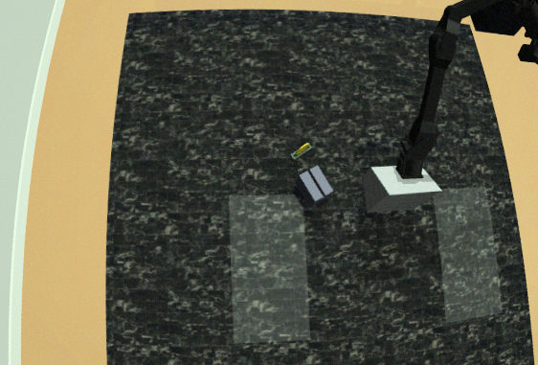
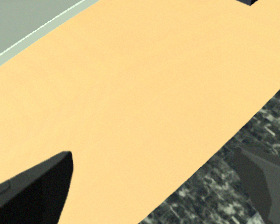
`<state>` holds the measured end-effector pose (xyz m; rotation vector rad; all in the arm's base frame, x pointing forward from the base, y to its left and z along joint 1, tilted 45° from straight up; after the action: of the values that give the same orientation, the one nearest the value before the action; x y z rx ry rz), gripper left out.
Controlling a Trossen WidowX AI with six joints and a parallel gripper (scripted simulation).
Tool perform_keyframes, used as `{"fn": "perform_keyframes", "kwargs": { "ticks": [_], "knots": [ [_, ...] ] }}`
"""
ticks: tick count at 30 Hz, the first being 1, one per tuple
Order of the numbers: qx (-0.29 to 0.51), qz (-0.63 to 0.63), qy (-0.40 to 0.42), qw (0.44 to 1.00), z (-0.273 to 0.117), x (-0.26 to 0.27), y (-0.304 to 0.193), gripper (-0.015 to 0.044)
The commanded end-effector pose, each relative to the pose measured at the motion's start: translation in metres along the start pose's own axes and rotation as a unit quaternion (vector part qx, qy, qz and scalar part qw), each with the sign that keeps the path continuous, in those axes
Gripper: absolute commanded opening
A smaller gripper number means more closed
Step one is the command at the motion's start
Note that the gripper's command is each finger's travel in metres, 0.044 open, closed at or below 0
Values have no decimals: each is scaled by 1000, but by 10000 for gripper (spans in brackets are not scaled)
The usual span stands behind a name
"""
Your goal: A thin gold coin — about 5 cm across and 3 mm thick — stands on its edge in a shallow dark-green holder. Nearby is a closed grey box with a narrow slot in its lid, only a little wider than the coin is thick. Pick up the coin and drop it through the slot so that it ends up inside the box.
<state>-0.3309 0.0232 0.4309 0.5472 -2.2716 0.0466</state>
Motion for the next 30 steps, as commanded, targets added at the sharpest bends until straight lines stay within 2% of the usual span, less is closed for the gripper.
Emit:
{"fn": "perform_keyframes", "kwargs": {
  "ticks": [1, 9, 20, 30],
  "knots": [
    [-3, 1, -2, 1000, 0, -1, 2, 374],
    [-122, 50, -97, 987, -12, -77, 91, 164],
    [-238, 143, -258, 925, -71, -221, 170, 161],
    [-260, 231, -404, 846, -144, -357, 168, 161]
  ]
}}
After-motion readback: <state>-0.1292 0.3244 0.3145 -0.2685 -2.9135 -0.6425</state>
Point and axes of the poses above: the point midway between the two fingers, 35 mm back from their tips, its own z axis out along the fingers, its own x axis across the jaws, y = z × x, the point moved 6 cm from there along -z, back along the fingers, and after that the axes turned 3 degrees about z, right-handed, at the moved point
